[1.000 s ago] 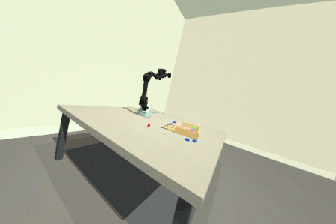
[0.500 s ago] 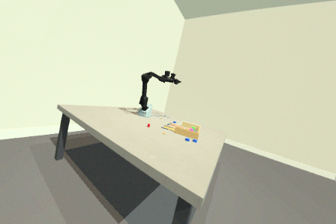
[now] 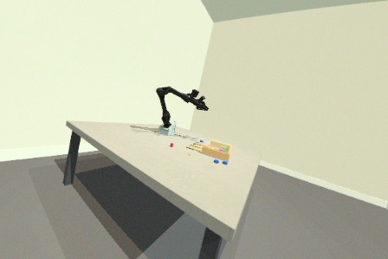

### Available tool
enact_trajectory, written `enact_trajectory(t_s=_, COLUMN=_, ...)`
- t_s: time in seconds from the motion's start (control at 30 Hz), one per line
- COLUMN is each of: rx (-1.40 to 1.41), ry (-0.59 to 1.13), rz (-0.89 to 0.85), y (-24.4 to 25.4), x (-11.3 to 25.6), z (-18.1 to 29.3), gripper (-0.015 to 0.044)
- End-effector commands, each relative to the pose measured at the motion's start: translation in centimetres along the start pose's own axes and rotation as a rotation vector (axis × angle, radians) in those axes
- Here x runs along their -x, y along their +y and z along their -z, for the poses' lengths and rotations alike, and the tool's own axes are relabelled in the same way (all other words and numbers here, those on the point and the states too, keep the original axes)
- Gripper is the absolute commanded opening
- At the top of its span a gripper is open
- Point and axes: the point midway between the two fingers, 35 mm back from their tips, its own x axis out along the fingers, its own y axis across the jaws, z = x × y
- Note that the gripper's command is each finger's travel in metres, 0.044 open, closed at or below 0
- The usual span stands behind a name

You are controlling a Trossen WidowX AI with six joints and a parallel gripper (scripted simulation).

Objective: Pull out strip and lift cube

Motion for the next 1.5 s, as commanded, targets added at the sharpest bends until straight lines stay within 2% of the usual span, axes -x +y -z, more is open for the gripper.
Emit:
enact_trajectory(t_s=0.0, rx=0.013, ry=0.093, rz=0.147, y=-5.3, x=-0.2, z=3.6, gripper=0.0400)
enact_trajectory(t_s=0.23, rx=0.030, ry=0.255, rz=0.377, y=-12.9, x=1.0, z=10.0, gripper=0.0400)
enact_trajectory(t_s=0.77, rx=0.031, ry=0.259, rz=0.383, y=-13.1, x=1.1, z=10.1, gripper=0.0400)
enact_trajectory(t_s=0.87, rx=0.045, ry=0.320, rz=0.387, y=-13.8, x=0.1, z=10.0, gripper=0.0321)
enact_trajectory(t_s=1.27, rx=0.079, ry=0.845, rz=0.362, y=-22.0, x=-5.4, z=12.2, gripper=0.0006)
enact_trajectory(t_s=1.47, rx=0.042, ry=1.106, rz=0.314, y=-26.8, x=-6.1, z=14.7, gripper=0.0000)
